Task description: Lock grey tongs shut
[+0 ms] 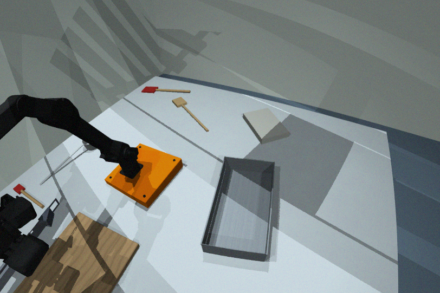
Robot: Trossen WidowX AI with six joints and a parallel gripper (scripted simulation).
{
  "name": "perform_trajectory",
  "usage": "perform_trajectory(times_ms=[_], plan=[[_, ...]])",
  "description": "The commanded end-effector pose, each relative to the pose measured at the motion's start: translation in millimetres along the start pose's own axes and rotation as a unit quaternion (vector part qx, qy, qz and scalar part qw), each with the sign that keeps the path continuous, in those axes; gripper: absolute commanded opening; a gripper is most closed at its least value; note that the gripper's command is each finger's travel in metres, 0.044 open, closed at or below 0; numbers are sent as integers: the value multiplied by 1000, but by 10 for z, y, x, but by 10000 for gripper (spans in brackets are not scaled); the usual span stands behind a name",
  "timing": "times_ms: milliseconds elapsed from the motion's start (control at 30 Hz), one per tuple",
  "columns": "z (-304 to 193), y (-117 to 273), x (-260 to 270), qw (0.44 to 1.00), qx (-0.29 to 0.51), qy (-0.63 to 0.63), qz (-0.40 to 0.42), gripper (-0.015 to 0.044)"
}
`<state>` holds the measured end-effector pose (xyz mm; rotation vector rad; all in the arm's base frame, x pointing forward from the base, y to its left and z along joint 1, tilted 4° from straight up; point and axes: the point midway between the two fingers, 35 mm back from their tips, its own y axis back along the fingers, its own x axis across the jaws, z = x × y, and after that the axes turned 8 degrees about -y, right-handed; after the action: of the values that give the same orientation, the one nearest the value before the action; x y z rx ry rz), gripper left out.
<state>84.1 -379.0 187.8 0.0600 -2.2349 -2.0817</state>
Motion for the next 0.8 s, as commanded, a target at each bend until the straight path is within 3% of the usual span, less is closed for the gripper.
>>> perform_trajectory(times_ms=[0, 767], plan=[[-11, 2, 7, 1000, -1, 3, 3, -150], [-63, -329, 2, 1000, -1, 1, 4, -150]])
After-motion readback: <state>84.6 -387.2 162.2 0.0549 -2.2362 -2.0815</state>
